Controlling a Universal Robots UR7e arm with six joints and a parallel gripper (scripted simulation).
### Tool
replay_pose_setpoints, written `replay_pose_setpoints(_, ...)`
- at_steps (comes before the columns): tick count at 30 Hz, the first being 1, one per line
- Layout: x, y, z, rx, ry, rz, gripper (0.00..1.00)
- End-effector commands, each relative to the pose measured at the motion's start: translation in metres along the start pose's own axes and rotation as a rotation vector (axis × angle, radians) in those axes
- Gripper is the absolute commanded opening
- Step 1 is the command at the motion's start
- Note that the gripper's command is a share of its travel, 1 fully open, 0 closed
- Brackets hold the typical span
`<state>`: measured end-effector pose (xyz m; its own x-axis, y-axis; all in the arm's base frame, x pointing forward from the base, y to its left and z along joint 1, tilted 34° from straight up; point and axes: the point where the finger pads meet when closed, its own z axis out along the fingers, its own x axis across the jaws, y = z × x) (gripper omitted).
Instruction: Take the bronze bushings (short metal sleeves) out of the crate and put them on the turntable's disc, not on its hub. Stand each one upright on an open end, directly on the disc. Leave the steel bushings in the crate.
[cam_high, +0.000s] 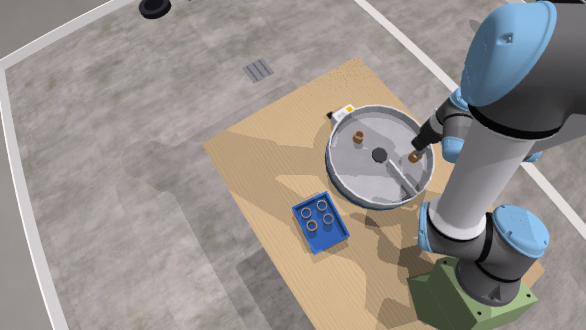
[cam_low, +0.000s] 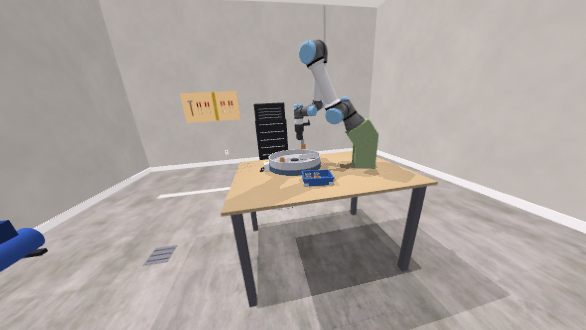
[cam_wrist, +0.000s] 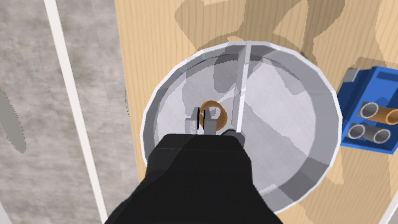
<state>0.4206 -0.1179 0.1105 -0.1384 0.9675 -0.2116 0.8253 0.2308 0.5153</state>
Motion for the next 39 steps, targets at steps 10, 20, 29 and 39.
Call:
replay_pose_setpoints(10, -0.002, 0.001, 0.000, -0.002, -0.002, 0.000, 0.00)
replay_pose_setpoints(20, -0.002, 0.001, 0.000, -0.002, -0.002, 0.000, 0.00)
replay_pose_setpoints(29, -0.002, 0.002, 0.008, -0.002, -0.002, -0.001, 0.00)
replay_pose_setpoints(39, -0.003, 0.003, 0.026, -0.002, -0.002, -0.001, 0.00)
